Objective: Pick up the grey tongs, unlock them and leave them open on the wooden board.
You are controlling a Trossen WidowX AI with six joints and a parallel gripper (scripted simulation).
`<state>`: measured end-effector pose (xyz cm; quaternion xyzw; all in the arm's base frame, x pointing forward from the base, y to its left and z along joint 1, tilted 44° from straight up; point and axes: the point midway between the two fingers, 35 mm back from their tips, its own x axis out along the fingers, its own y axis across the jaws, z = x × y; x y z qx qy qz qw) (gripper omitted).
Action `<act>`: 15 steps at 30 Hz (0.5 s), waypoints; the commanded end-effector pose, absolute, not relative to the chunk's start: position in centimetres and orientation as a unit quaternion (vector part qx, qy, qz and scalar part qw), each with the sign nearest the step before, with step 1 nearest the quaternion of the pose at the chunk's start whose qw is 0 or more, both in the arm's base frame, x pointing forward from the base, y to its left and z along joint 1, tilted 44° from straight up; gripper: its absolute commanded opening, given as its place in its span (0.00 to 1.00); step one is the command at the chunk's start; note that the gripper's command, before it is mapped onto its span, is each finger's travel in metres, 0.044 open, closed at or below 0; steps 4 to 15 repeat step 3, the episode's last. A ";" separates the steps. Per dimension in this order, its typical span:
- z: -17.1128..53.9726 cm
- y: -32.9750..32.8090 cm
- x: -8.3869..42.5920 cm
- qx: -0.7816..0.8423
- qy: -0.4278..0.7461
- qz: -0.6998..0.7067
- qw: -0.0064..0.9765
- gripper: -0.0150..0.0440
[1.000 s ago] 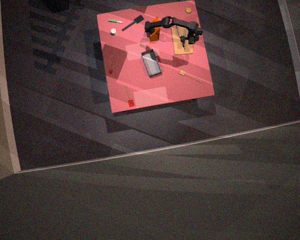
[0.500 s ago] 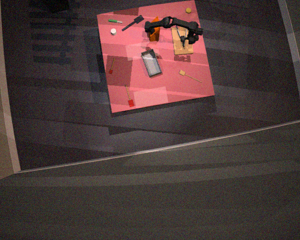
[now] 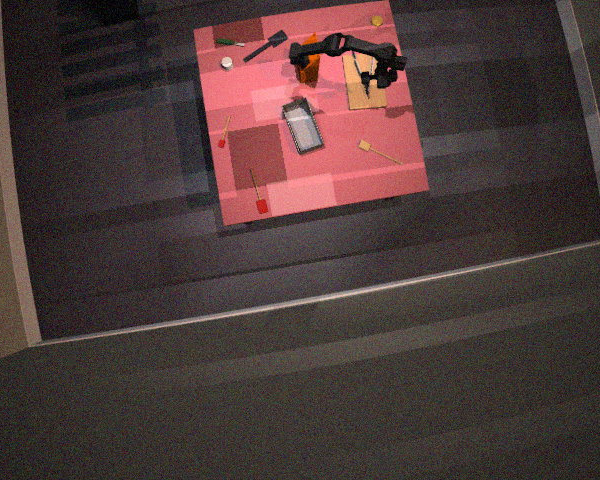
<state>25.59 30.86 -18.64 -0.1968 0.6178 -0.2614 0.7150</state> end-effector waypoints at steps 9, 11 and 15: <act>-18.5 30.9 25.7 -0.198 0.617 -0.260 0.716 1.00; -18.5 30.9 25.7 -0.198 0.617 -0.260 0.716 1.00; -18.5 30.9 25.7 -0.198 0.617 -0.260 0.716 1.00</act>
